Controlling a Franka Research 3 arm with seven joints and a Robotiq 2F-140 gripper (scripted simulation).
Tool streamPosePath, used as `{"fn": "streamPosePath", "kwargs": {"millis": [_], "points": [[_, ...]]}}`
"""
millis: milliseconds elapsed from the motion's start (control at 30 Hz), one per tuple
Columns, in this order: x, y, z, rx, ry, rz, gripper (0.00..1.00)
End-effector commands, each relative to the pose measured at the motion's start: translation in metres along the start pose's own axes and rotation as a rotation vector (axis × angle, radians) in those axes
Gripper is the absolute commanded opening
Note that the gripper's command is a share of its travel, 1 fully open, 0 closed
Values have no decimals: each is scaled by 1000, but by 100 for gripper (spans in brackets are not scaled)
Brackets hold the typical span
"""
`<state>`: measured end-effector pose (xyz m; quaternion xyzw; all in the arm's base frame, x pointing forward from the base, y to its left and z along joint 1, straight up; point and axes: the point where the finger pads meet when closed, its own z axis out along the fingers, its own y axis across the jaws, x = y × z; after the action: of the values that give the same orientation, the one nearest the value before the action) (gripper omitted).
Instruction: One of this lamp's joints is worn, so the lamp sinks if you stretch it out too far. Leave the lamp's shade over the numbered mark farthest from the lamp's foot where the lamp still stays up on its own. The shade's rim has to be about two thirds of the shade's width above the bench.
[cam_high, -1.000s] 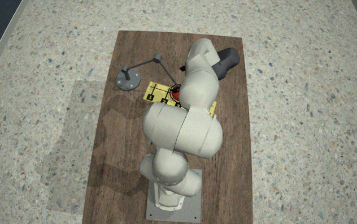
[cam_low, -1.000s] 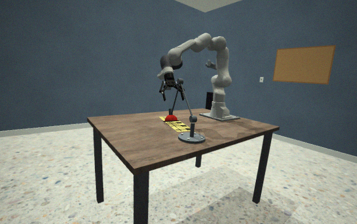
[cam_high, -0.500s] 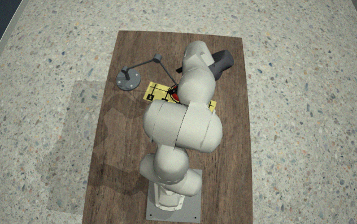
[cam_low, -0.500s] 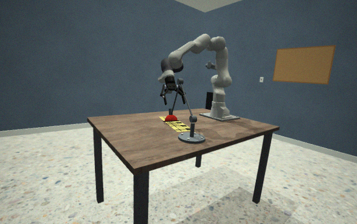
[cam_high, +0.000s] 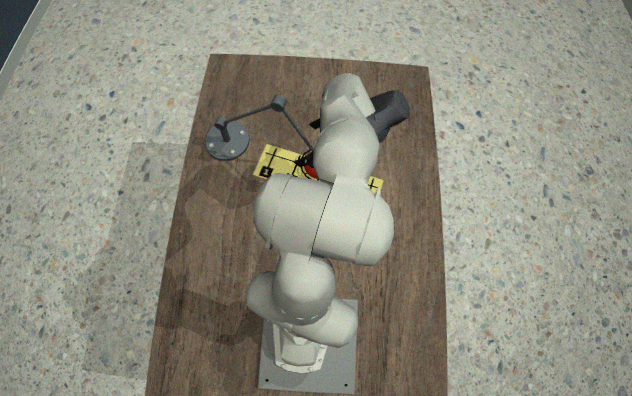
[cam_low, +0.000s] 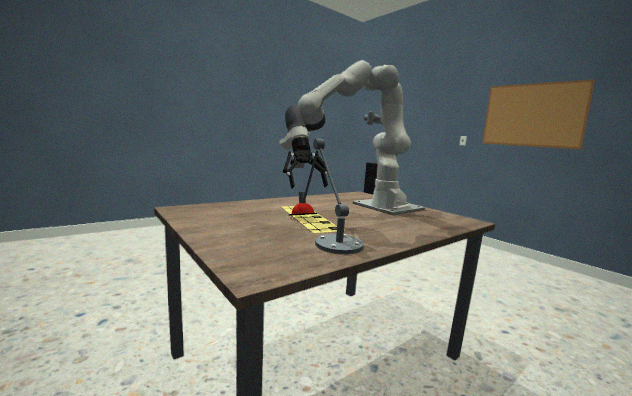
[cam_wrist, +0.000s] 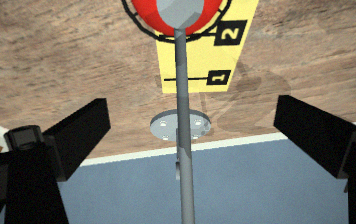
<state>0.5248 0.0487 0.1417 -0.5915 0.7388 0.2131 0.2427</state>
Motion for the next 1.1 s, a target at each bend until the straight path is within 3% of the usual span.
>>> {"fn": "streamPosePath", "kwargs": {"millis": [0,167,200,1067], "points": [[-1,-5,2,14,1,-18,100],[0,-7,3,19,1,-21,100],[0,-7,3,19,1,-20,10],[1,-4,2,12,2,-8,10]]}}
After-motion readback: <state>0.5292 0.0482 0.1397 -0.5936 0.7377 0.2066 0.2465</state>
